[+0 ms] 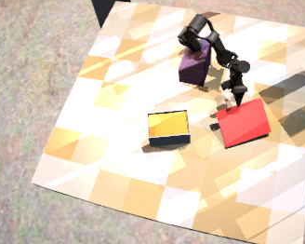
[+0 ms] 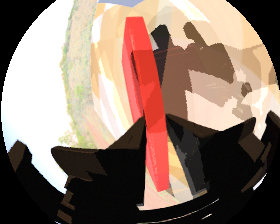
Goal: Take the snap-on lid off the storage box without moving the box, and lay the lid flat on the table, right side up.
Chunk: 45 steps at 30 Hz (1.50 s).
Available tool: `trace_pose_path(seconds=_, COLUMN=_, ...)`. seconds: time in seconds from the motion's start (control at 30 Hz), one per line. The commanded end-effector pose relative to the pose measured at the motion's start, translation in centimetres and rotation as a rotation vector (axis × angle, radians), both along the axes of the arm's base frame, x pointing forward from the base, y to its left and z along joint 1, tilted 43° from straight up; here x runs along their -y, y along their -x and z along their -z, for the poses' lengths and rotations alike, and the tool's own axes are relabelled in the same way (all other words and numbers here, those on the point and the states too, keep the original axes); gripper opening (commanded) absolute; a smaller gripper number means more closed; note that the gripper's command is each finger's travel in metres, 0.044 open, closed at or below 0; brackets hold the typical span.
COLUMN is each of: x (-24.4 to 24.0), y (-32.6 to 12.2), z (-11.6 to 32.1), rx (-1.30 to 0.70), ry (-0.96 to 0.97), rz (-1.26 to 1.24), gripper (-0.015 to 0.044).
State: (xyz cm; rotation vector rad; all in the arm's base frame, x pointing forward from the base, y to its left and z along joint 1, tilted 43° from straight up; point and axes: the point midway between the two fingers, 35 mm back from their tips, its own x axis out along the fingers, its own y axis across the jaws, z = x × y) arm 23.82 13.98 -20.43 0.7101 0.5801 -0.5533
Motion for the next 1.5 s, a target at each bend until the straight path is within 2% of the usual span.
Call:
trace_pose_path(seconds=0.0, x=0.8, y=0.1, z=0.6, rx=-0.013, ry=0.01, rz=0.011, gripper=0.0)
trace_pose_path(seconds=0.93, x=2.4, y=0.3, z=2.2, rx=-0.012, ry=0.011, rz=0.011, gripper=0.0)
trace_pose_path(seconds=1.27, x=1.9, y=0.2, z=1.9, rx=-0.007, ry=0.007, rz=0.006, gripper=0.0262)
trace_pose_path(seconds=1.33, x=1.9, y=0.2, z=1.9, rx=-0.007, ry=0.007, rz=0.006, gripper=0.0275)
trace_pose_path(seconds=1.47, x=2.1, y=0.9, z=1.8, rx=-0.013, ry=0.011, rz=0.011, gripper=0.038)
